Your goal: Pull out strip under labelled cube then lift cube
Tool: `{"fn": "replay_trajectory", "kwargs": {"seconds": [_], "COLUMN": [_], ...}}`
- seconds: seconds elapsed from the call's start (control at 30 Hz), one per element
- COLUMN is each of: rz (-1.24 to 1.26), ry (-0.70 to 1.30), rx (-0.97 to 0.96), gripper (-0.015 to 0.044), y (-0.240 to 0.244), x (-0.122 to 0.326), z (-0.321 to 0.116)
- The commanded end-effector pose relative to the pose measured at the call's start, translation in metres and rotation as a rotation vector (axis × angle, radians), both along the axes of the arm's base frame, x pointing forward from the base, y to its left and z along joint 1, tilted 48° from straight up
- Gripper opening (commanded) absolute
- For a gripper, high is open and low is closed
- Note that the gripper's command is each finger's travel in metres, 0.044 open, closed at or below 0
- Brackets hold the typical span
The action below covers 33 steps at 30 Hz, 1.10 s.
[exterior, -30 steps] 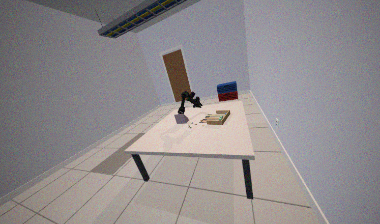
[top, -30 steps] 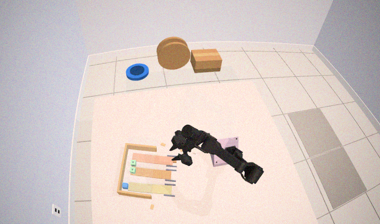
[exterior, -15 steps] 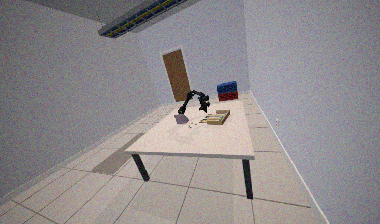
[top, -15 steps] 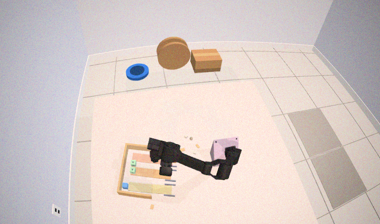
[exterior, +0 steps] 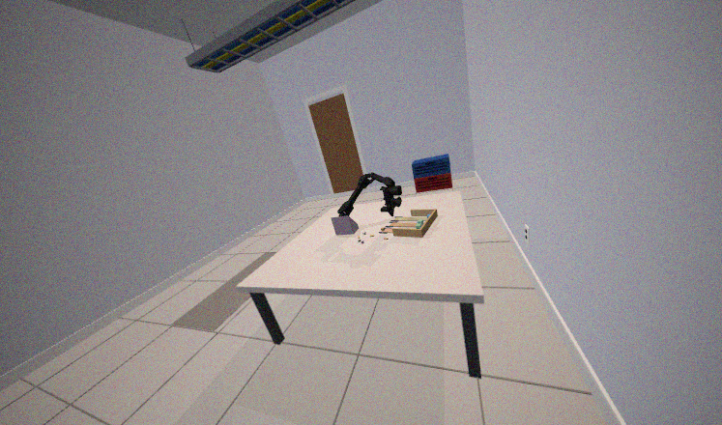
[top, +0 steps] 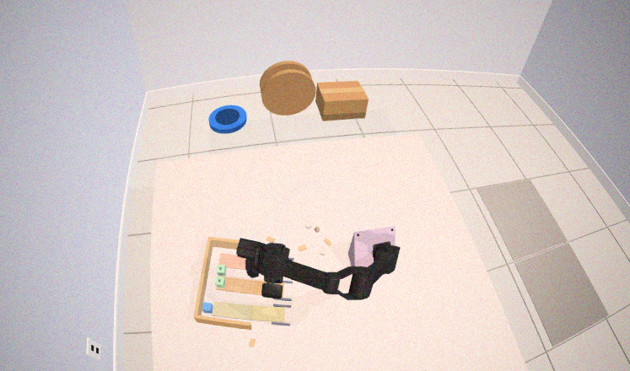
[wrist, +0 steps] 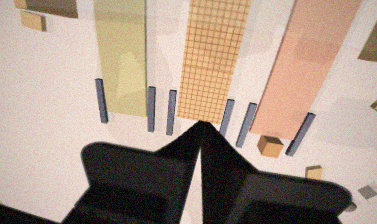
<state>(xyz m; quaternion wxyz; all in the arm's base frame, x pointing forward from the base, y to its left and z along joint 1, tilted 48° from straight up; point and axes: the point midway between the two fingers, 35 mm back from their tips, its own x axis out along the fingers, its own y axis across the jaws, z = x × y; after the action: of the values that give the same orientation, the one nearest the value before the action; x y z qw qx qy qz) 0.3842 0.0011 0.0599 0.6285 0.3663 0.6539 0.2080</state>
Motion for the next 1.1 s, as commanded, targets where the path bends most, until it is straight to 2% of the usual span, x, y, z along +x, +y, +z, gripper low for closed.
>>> {"fn": "replay_trajectory", "kwargs": {"seconds": [0.0,1.07], "rz": [0.000,0.000], "ry": [0.013,0.012], "rx": [0.001,0.005], "gripper": [0.0000,0.0000], "y": [0.006,0.047], "x": [-0.001,0.002], "z": [-0.006,-0.038]}}
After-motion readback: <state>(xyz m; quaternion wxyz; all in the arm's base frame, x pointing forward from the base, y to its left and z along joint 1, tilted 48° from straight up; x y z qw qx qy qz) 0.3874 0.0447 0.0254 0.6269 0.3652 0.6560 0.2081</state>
